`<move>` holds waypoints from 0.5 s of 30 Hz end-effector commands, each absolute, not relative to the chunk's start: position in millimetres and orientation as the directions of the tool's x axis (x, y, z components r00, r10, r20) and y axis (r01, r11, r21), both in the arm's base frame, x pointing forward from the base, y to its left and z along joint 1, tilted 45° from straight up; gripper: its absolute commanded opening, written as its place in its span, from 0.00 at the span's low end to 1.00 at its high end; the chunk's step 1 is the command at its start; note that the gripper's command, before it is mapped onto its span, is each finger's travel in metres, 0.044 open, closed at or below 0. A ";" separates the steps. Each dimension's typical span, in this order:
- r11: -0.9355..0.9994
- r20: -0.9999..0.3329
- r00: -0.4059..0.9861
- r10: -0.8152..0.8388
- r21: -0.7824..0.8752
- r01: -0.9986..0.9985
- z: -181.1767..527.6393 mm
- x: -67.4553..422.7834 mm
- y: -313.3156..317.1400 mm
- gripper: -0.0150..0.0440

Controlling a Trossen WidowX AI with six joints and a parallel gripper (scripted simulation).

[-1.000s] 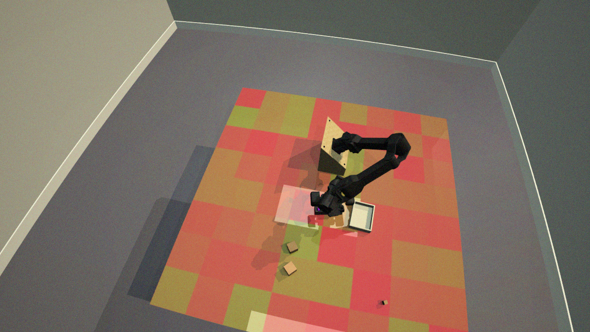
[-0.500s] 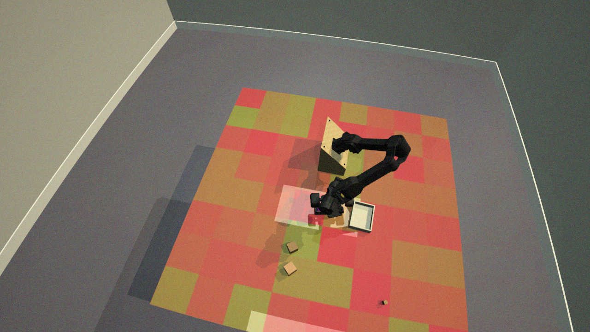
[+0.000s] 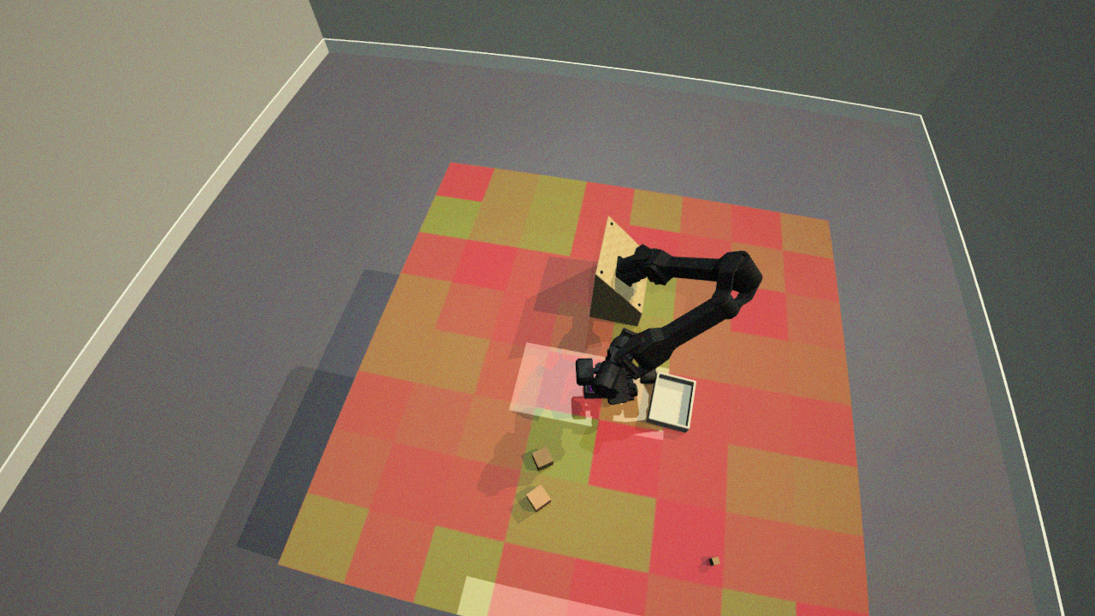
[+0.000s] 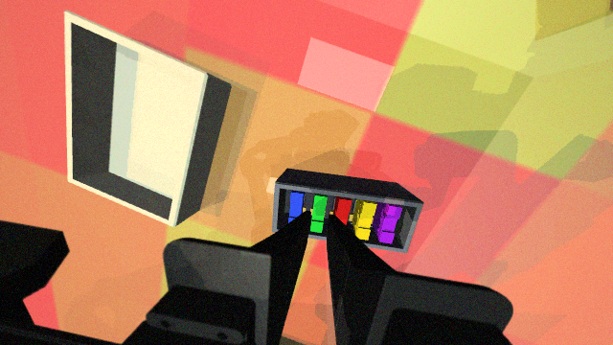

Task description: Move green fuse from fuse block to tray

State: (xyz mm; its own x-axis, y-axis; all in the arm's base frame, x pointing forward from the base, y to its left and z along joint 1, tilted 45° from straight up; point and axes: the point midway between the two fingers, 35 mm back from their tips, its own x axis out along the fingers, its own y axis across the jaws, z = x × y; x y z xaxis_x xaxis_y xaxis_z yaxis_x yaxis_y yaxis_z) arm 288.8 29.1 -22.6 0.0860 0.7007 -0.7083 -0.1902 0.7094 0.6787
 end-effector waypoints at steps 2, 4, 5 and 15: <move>0.706 -0.704 0.088 0.704 0.683 -0.185 -23.8 289.2 31.1 0.36; 0.706 -0.704 0.088 0.704 0.683 -0.185 -25.0 289.4 32.4 0.36; 0.706 -0.704 0.088 0.704 0.683 -0.185 -25.7 289.5 33.0 0.36; 0.709 -0.708 0.086 0.701 0.679 -0.191 -28.9 289.7 35.6 0.34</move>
